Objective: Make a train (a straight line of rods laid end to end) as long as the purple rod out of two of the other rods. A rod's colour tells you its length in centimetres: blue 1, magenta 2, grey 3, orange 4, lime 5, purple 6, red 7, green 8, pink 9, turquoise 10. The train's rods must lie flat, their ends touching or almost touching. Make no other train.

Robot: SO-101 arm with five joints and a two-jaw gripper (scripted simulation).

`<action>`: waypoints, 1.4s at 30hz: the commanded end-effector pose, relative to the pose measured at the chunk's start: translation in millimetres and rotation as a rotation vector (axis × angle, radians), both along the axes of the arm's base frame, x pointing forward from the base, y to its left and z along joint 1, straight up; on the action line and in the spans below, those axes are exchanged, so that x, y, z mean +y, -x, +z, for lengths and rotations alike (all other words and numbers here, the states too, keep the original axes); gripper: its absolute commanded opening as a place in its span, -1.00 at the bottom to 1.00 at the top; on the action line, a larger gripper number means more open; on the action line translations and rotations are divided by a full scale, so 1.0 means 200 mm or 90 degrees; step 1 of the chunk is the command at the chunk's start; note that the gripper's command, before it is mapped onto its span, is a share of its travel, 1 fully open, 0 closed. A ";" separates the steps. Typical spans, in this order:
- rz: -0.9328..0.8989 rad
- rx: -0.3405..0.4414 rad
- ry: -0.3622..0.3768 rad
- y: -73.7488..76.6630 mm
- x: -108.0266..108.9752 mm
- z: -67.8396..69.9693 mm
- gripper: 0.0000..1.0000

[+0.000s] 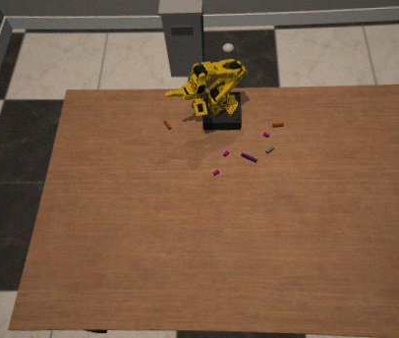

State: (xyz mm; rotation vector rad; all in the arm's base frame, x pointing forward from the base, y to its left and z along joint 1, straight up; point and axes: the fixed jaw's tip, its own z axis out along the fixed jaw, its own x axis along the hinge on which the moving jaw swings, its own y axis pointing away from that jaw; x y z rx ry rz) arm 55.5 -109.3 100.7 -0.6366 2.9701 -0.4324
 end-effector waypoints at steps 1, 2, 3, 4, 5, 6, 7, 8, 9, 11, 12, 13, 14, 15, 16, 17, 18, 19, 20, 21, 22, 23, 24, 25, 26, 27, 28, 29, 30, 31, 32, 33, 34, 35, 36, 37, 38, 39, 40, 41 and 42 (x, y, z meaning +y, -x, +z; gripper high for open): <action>-0.003 0.001 -0.002 0.00 -0.01 -0.01 1.00; -0.004 0.001 -0.002 0.00 -0.01 -0.01 1.00; -0.004 0.001 -0.002 0.00 -0.01 -0.01 1.00; -0.004 0.001 -0.002 0.00 -0.01 -0.01 1.00; -0.005 0.000 -0.002 0.00 -0.01 -0.01 1.00; -0.006 0.000 -0.003 0.00 -0.01 -0.01 0.99; -0.008 0.000 -0.003 0.00 -0.01 -0.01 0.99; -0.009 -0.001 -0.004 0.00 -0.01 -0.01 0.99; -0.011 -0.002 -0.005 0.00 -0.01 -0.01 0.98; -0.016 -0.003 -0.007 -0.01 -0.01 -0.01 0.97; -0.018 -0.004 -0.008 -0.01 -0.01 -0.01 0.97; -0.018 -0.004 -0.008 -0.01 -0.01 -0.01 0.97; -0.018 -0.004 -0.008 -0.01 -0.01 -0.01 0.97; -0.022 -0.005 -0.010 -0.02 -0.01 -0.01 0.96; -0.025 -0.007 -0.012 -0.02 -0.01 -0.01 0.95; -0.029 -0.008 -0.013 -0.02 -0.01 -0.01 0.95; -0.034 -0.010 -0.015 -0.03 -0.01 -0.01 0.94; -0.039 -0.011 -0.018 -0.04 -0.01 -0.01 0.93; -0.044 -0.013 -0.020 -0.04 -0.02 -0.01 0.92; -0.050 -0.015 -0.022 -0.05 -0.02 -0.01 0.91; -0.056 -0.017 -0.025 -0.05 -0.02 -0.01 0.89; -0.062 -0.019 -0.028 -0.06 -0.02 -0.01 0.88; -0.069 -0.021 -0.031 -0.07 -0.02 -0.01 0.87; -0.077 -0.023 -0.035 -0.08 -0.02 -0.01 0.85; -0.085 -0.025 -0.038 -0.09 -0.02 -0.01 0.84; -0.093 -0.027 -0.042 -0.10 -0.02 -0.01 0.82; -0.101 -0.030 -0.046 -0.11 -0.02 -0.01 0.80; -0.111 -0.032 -0.050 -0.12 -0.02 -0.01 0.78; -0.111 -0.032 -0.050 -0.12 -0.02 -0.01 0.78; -0.111 -0.032 -0.050 -0.12 -0.02 -0.01 0.78; -0.120 -0.034 -0.054 -0.13 -0.03 -0.01 0.76; -0.130 -0.037 -0.058 -0.14 -0.03 -0.01 0.74; -0.140 -0.039 -0.063 -0.16 -0.03 -0.01 0.72; -0.151 -0.041 -0.067 -0.17 -0.03 -0.01 0.70; -0.162 -0.043 -0.072 -0.18 -0.03 -0.02 0.68; -0.174 -0.045 -0.077 -0.20 -0.03 -0.02 0.66; -0.186 -0.047 -0.082 -0.21 -0.03 -0.02 0.64; -0.198 -0.049 -0.087 -0.23 -0.03 -0.02 0.61; -0.210 -0.051 -0.092 -0.24 -0.03 -0.03 0.59; -0.223 -0.053 -0.097 -0.26 -0.02 -0.03 0.56; -0.236 -0.055 -0.102 -0.28 -0.02 -0.03 0.54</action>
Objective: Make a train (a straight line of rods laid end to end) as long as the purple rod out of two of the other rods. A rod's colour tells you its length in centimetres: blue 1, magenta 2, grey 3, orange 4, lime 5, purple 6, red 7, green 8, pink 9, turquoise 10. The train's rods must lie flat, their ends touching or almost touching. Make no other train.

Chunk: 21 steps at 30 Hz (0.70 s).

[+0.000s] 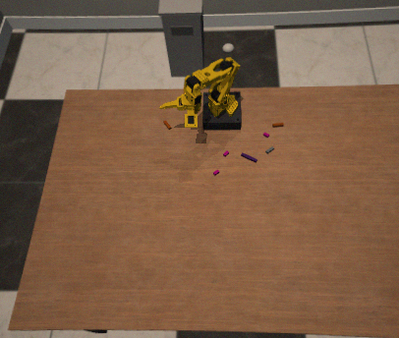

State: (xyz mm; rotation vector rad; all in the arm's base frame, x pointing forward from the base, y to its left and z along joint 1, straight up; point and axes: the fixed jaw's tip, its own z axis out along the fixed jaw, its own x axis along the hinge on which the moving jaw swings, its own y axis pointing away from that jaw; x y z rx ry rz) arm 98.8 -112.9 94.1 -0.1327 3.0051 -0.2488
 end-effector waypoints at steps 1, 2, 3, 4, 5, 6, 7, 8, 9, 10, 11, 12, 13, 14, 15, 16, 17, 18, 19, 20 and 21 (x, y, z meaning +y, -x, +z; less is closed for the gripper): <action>-0.048 -0.012 -0.016 -0.08 0.00 0.00 0.51; -0.062 -0.013 -0.021 -0.10 0.00 -0.01 0.48; -0.076 -0.014 -0.027 -0.11 0.00 -0.01 0.46; -0.090 -0.015 -0.032 -0.13 0.00 -0.02 0.43; -0.090 -0.015 -0.032 -0.13 0.00 -0.02 0.43; -0.090 -0.015 -0.032 -0.13 0.00 -0.02 0.43; -0.104 -0.016 -0.038 -0.15 0.01 -0.02 0.40; -0.118 -0.016 -0.043 -0.17 0.01 -0.03 0.37; -0.133 -0.017 -0.048 -0.19 0.02 -0.03 0.34; -0.148 -0.017 -0.054 -0.21 0.02 -0.04 0.32; -0.163 -0.017 -0.059 -0.23 0.03 -0.05 0.29; -0.178 -0.017 -0.064 -0.25 0.03 -0.05 0.26; -0.193 -0.017 -0.069 -0.27 0.04 -0.06 0.23; -0.208 -0.017 -0.074 -0.29 0.05 -0.07 0.20; -0.223 -0.016 -0.079 -0.31 0.05 -0.08 0.17; -0.239 -0.015 -0.083 -0.33 0.06 -0.09 0.14; -0.254 -0.015 -0.087 -0.34 0.07 -0.10 0.11; -0.269 -0.014 -0.092 -0.36 0.08 -0.11 0.08; -0.284 -0.013 -0.096 -0.38 0.09 -0.12 0.06; -0.299 -0.012 -0.099 -0.40 0.10 -0.13 0.03; -0.314 -0.010 -0.103 -0.42 0.11 -0.14 0.00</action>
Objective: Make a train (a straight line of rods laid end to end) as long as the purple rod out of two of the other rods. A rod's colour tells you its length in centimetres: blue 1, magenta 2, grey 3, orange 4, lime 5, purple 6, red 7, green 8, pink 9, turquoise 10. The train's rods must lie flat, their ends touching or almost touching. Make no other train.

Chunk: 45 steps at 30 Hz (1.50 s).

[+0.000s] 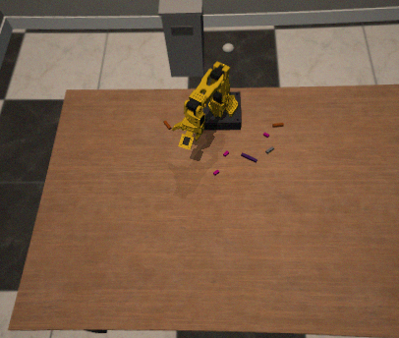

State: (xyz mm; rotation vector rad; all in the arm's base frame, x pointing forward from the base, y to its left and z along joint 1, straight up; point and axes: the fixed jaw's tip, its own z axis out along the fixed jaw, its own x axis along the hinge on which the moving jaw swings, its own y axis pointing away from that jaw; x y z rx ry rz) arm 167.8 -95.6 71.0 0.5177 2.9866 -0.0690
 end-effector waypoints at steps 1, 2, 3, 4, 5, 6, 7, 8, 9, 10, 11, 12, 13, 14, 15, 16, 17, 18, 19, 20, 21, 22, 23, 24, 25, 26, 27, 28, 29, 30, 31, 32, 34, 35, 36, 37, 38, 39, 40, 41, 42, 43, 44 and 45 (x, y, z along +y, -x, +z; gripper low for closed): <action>-0.045 0.002 -0.012 -0.07 0.02 -0.02 0.00; -0.045 0.002 -0.012 -0.07 0.02 -0.02 0.00; -0.060 0.003 -0.016 -0.09 0.03 -0.03 -0.03; -0.074 0.005 -0.020 -0.11 0.04 -0.04 -0.06; -0.089 0.007 -0.023 -0.12 0.06 -0.05 -0.08; -0.103 0.009 -0.027 -0.14 0.07 -0.06 -0.11; -0.117 0.011 -0.030 -0.16 0.08 -0.08 -0.14; -0.131 0.013 -0.033 -0.17 0.09 -0.09 -0.16; -0.144 0.015 -0.035 -0.18 0.10 -0.10 -0.19; -0.158 0.017 -0.038 -0.20 0.12 -0.11 -0.21; -0.171 0.019 -0.040 -0.21 0.13 -0.12 -0.24; -0.183 0.021 -0.042 -0.22 0.14 -0.13 -0.26; -0.196 0.023 -0.044 -0.23 0.15 -0.14 -0.29; -0.208 0.025 -0.046 -0.25 0.17 -0.15 -0.31; -0.219 0.027 -0.047 -0.26 0.18 -0.16 -0.33; -0.231 0.029 -0.049 -0.27 0.19 -0.18 -0.35; -0.241 0.031 -0.050 -0.28 0.20 -0.19 -0.37; -0.241 0.031 -0.050 -0.28 0.20 -0.19 -0.37; -0.241 0.031 -0.050 -0.28 0.20 -0.19 -0.37; -0.252 0.033 -0.051 -0.28 0.21 -0.20 -0.39; -0.262 0.034 -0.052 -0.29 0.22 -0.21 -0.41; -0.272 0.036 -0.053 -0.30 0.23 -0.22 -0.43; -0.281 0.038 -0.054 -0.31 0.25 -0.23 -0.45; -0.290 0.039 -0.054 -0.31 0.26 -0.23 -0.46; -0.298 0.041 -0.055 -0.32 0.27 -0.24 -0.48; -0.306 0.042 -0.055 -0.32 0.27 -0.25 -0.49; -0.314 0.044 -0.056 -0.33 0.28 -0.26 -0.51; -0.321 0.045 -0.056 -0.33 0.29 -0.27 -0.52; -0.327 0.046 -0.056 -0.34 0.30 -0.27 -0.53; -0.333 0.047 -0.057 -0.34 0.31 -0.28 -0.54; -0.339 0.048 -0.057 -0.34 0.31 -0.29 -0.56; -0.344 0.049 -0.057 -0.35 0.32 -0.29 -0.57; -0.353 0.051 -0.057 -0.35 0.33 -0.30 -0.58; -0.353 0.051 -0.057 -0.35 0.33 -0.30 -0.58; -0.353 0.051 -0.057 -0.35 0.33 -0.30 -0.58; -0.357 0.052 -0.057 -0.36 0.34 -0.31 -0.59; -0.361 0.052 -0.057 -0.36 0.34 -0.31 -0.60; -0.364 0.053 -0.057 -0.36 0.35 -0.31 -0.60; -0.367 0.053 -0.057 -0.36 0.35 -0.32 -0.61; -0.369 0.054 -0.057 -0.36 0.35 -0.32 -0.61; -0.371 0.054 -0.057 -0.36 0.35 -0.32 -0.62; -0.373 0.054 -0.057 -0.36 0.36 -0.32 -0.62; -0.374 0.055 -0.057 -0.36 0.36 -0.32 -0.62; -0.375 0.055 -0.057 -0.36 0.36 -0.33 -0.62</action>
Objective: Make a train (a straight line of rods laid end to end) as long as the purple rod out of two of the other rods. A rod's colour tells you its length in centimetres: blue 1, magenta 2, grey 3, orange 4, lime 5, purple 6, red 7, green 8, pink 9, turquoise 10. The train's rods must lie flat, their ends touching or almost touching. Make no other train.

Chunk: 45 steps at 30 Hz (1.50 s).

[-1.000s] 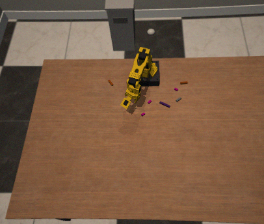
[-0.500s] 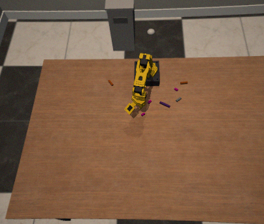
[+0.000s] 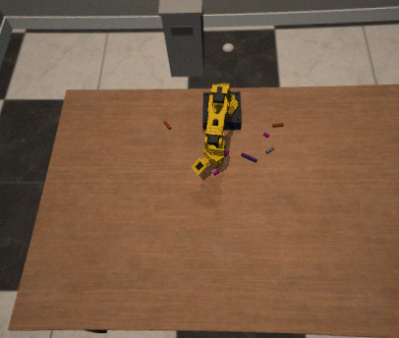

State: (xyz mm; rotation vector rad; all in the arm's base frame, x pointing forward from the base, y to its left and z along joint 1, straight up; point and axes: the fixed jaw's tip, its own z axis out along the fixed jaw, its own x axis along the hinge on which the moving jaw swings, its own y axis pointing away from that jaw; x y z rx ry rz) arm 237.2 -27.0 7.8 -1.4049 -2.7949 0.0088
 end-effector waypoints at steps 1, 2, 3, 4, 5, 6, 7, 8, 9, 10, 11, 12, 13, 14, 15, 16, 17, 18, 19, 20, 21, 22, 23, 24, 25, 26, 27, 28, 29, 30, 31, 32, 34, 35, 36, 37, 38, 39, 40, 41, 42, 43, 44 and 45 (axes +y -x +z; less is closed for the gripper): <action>-0.002 -0.004 0.000 -0.02 0.02 -0.01 -0.62; -0.002 -0.004 0.000 -0.02 0.02 -0.01 -0.63; -0.003 -0.004 0.000 -0.02 0.02 -0.01 -0.63; -0.003 -0.004 0.000 -0.02 0.02 -0.01 -0.63; -0.003 -0.004 0.000 -0.02 0.02 -0.01 -0.63; -0.003 -0.004 0.000 -0.02 0.02 -0.01 -0.63; -0.003 -0.004 0.000 -0.02 0.02 -0.01 -0.63; -0.003 -0.004 0.000 -0.02 0.02 -0.01 -0.63; -0.003 -0.004 0.000 -0.02 0.02 -0.01 -0.63; 0.003 -0.011 0.001 -0.04 0.05 -0.01 -0.63; 0.003 -0.011 0.001 -0.04 0.05 -0.01 -0.63; 0.003 -0.011 0.001 -0.04 0.05 -0.01 -0.63; 0.003 -0.011 0.001 -0.04 0.05 -0.01 -0.63; 0.003 -0.011 0.001 -0.04 0.05 -0.01 -0.63; 0.003 -0.011 0.001 -0.04 0.05 -0.01 -0.63; 0.003 -0.011 0.001 -0.04 0.05 -0.01 -0.63; 0.003 -0.011 0.001 -0.04 0.05 -0.01 -0.63; 0.003 -0.011 0.001 -0.04 0.05 -0.01 -0.63; 0.003 -0.011 0.001 -0.04 0.05 -0.01 -0.63; 0.003 -0.011 0.001 -0.04 0.05 -0.01 -0.63; 0.003 -0.011 0.001 -0.04 0.05 -0.01 -0.63; 0.003 -0.011 0.001 -0.04 0.05 -0.01 -0.63; 0.003 -0.011 0.001 -0.04 0.05 -0.01 -0.63; 0.003 -0.011 0.001 -0.04 0.05 -0.01 -0.63; 0.003 -0.011 0.001 -0.04 0.05 -0.01 -0.63; 0.003 -0.011 0.001 -0.04 0.05 -0.01 -0.63; 0.003 -0.011 0.001 -0.04 0.05 -0.01 -0.63; 0.003 -0.011 0.001 -0.04 0.05 -0.01 -0.63; 0.003 -0.011 0.001 -0.04 0.05 -0.01 -0.63; 0.003 -0.011 0.001 -0.04 0.05 -0.01 -0.63; 0.003 -0.011 0.001 -0.04 0.05 -0.01 -0.63; 0.003 -0.011 0.001 -0.04 0.05 -0.01 -0.63; 0.003 -0.011 0.001 -0.04 0.05 -0.02 -0.63; 0.003 -0.011 0.001 -0.04 0.05 -0.02 -0.63; 0.003 -0.011 0.001 -0.04 0.05 -0.03 -0.63; 0.003 -0.011 0.001 -0.04 0.05 -0.03 -0.63; 0.003 -0.011 0.001 -0.04 0.05 -0.04 -0.63; 0.003 -0.011 0.001 -0.04 0.05 -0.05 -0.63; 0.003 -0.011 0.001 -0.04 0.05 -0.05 -0.63; 0.003 -0.011 0.001 -0.04 0.05 -0.05 -0.63; 0.003 -0.011 0.001 -0.04 0.05 -0.05 -0.63; 0.003 -0.011 0.001 -0.04 0.05 -0.06 -0.63; 0.003 -0.011 0.001 -0.04 0.05 -0.07 -0.63; 0.003 -0.011 0.001 -0.04 0.05 -0.08 -0.63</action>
